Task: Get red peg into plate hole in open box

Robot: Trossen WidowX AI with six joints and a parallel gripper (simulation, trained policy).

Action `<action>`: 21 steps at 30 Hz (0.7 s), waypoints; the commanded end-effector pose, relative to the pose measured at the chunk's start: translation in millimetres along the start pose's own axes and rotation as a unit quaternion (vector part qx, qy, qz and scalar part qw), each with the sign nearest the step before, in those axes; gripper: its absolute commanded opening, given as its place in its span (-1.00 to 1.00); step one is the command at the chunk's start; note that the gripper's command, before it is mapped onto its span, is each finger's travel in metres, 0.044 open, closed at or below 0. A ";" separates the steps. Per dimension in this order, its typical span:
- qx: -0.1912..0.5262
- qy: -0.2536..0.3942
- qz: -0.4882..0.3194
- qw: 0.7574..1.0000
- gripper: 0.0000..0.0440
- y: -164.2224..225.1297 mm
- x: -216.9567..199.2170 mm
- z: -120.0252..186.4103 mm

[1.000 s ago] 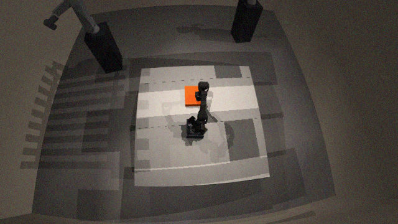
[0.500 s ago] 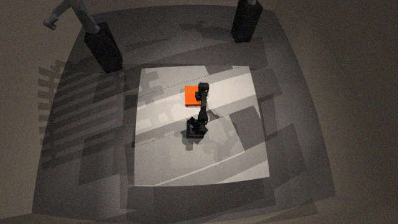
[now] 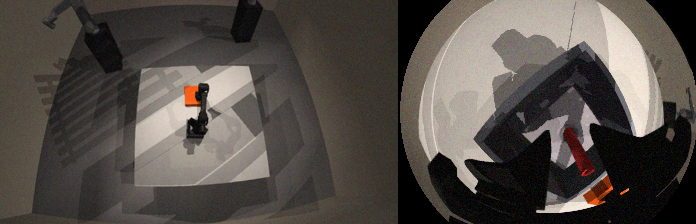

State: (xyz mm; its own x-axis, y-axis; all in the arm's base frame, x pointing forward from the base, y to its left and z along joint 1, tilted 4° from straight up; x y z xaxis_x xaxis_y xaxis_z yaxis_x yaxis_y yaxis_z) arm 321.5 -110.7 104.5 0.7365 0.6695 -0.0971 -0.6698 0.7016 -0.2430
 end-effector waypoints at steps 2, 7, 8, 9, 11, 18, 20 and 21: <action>0.000 0.005 0.010 1.000 -0.05 -2.0 -0.7 1.1; 0.000 0.008 0.019 1.000 -0.02 -3.4 -1.3 3.0; 0.000 0.008 0.020 1.000 -0.02 -3.6 -1.4 3.4; 0.000 0.009 0.022 1.000 -0.01 -3.9 -1.5 3.7; -0.001 0.009 0.025 1.000 0.00 -4.3 -1.8 4.5; -0.001 0.012 0.034 0.999 0.05 -5.7 -2.6 7.1; -0.002 0.013 0.037 0.999 0.06 -6.1 -2.8 7.9; -0.002 0.013 0.038 0.999 0.06 -6.2 -3.0 8.2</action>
State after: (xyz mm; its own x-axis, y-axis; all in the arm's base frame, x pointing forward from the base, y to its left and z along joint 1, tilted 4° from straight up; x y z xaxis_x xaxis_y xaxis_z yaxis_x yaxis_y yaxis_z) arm 322.5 -113.9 112.6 0.6918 0.7097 -0.1332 -0.7176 0.6554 -0.2356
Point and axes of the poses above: the point midway between the two fingers, 35 mm back from their tips, its own z axis back along the fingers, its own x axis across the jaws, y = z × x, the point moved 1 cm from there along z, back along the fingers
